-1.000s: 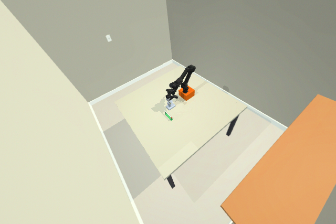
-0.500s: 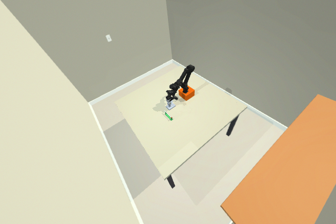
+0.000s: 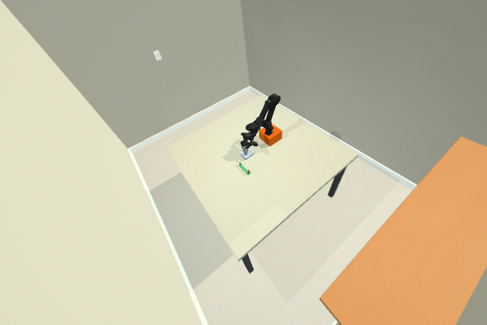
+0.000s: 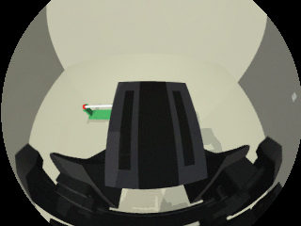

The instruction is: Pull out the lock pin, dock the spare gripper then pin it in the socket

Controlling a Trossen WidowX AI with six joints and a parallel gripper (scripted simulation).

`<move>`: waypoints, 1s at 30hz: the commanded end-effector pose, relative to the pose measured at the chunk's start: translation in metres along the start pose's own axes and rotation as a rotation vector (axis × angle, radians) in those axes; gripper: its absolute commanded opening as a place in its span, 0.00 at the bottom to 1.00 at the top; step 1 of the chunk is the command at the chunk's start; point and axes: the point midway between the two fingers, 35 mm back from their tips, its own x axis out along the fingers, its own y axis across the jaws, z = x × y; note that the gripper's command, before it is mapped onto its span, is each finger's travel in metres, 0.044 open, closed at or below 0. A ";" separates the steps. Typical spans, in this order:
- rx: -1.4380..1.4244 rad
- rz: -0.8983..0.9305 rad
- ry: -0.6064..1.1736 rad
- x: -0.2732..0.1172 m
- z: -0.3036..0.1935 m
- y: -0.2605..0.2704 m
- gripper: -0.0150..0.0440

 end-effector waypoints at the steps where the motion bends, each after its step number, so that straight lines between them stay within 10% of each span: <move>1: -0.004 0.001 -0.007 0.004 -0.003 0.000 0.25; 16: 0.001 -0.001 -0.008 0.004 -0.002 0.000 0.25; 30: 0.001 -0.001 -0.008 0.004 -0.002 0.000 0.88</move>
